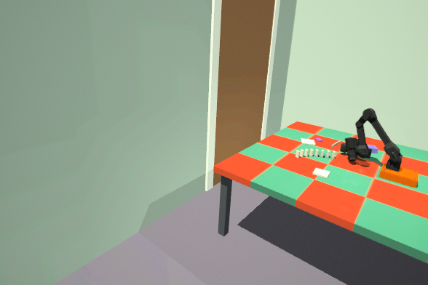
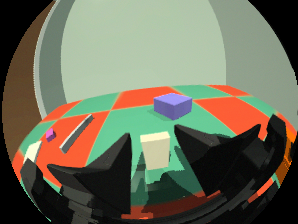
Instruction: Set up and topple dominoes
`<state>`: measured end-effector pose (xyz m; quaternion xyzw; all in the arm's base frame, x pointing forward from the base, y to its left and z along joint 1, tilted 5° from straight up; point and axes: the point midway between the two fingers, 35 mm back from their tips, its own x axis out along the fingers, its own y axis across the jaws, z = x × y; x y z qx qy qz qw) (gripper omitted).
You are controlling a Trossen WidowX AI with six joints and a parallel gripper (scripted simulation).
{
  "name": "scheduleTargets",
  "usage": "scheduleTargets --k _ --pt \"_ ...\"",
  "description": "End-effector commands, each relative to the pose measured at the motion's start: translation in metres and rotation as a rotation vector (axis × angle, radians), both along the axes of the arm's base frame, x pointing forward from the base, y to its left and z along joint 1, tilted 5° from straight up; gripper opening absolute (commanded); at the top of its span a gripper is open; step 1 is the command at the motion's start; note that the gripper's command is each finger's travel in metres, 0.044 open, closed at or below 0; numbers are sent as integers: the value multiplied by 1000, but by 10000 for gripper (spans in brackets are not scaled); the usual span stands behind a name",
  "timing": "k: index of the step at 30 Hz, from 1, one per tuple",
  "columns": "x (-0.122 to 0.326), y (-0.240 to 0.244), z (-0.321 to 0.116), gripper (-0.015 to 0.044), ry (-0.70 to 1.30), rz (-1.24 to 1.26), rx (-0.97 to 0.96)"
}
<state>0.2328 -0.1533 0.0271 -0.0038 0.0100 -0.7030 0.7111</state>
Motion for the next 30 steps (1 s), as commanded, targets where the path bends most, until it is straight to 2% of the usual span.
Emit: scheduleTargets --k 1,6,12,23,30 --pt "0 0 0 317 1 -3 -1" --pt "0 0 0 440 1 -3 -1" --pt "5 1 6 440 9 -2 1" --pt "1 4 49 440 -5 0 0" --pt "7 -2 48 440 9 6 53"
